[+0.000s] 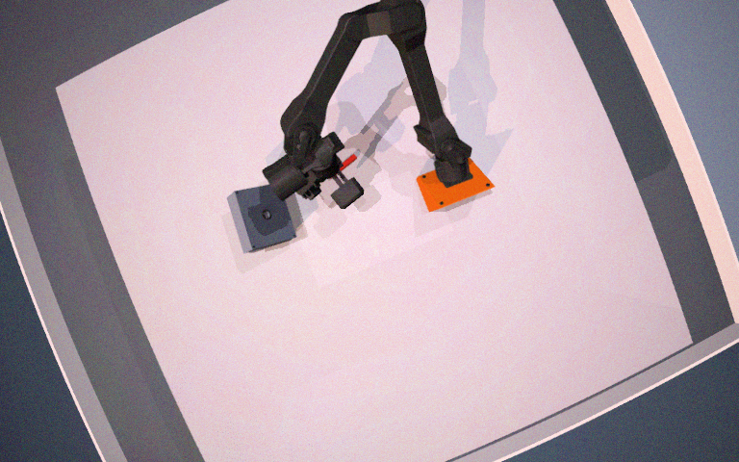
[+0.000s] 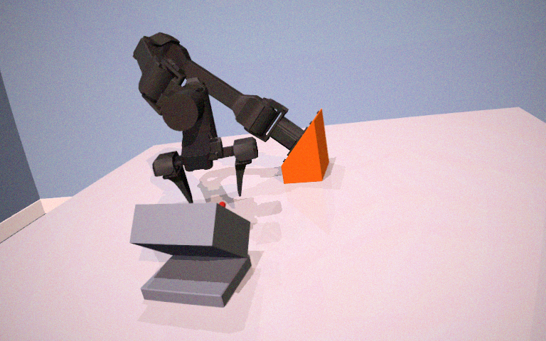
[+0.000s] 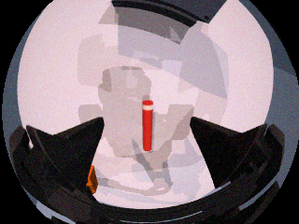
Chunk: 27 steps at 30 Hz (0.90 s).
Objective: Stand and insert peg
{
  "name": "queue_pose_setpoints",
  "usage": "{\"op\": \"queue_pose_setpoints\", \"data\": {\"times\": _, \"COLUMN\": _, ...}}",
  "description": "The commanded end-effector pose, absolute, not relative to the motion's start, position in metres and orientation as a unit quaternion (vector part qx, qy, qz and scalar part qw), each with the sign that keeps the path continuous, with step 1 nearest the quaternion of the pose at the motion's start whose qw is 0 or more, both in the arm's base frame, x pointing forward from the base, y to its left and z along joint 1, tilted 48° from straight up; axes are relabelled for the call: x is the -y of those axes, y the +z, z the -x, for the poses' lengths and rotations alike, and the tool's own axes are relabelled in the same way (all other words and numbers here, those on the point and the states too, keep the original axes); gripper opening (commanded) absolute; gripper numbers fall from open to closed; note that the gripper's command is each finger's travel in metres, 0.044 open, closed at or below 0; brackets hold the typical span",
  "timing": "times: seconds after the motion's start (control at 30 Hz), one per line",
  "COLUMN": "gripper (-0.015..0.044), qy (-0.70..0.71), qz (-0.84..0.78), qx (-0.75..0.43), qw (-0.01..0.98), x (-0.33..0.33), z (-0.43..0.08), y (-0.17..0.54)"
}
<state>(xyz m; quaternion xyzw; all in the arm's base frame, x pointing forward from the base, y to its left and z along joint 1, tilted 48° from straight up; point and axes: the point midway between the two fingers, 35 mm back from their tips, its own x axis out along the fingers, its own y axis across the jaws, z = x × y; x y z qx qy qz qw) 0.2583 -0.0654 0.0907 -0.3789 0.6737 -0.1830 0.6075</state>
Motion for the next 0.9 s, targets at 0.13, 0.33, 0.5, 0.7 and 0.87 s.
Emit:
{"op": "queue_pose_setpoints", "data": {"times": 0.13, "gripper": 0.0440, "qy": -0.183, "qz": 0.381, "qx": -0.674, "qw": 0.605, "x": 0.075, "z": -0.258, "y": 0.082}}
{"op": "queue_pose_setpoints", "data": {"times": 0.33, "gripper": 0.0440, "qy": -0.184, "qz": 0.382, "qx": -0.674, "qw": 0.605, "x": 0.082, "z": -0.258, "y": 0.076}}
{"op": "queue_pose_setpoints", "data": {"times": 0.5, "gripper": 0.0440, "qy": -0.184, "qz": 0.382, "qx": -0.674, "qw": 0.605, "x": 0.089, "z": -0.257, "y": 0.071}}
{"op": "queue_pose_setpoints", "data": {"times": 0.7, "gripper": 0.0440, "qy": -0.186, "qz": 0.383, "qx": -0.674, "qw": 0.604, "x": 0.096, "z": -0.256, "y": 0.066}}
{"op": "queue_pose_setpoints", "data": {"times": 0.87, "gripper": 0.0387, "qy": -0.186, "qz": 0.383, "qx": -0.674, "qw": 0.604, "x": 0.098, "z": -0.256, "y": 0.064}}
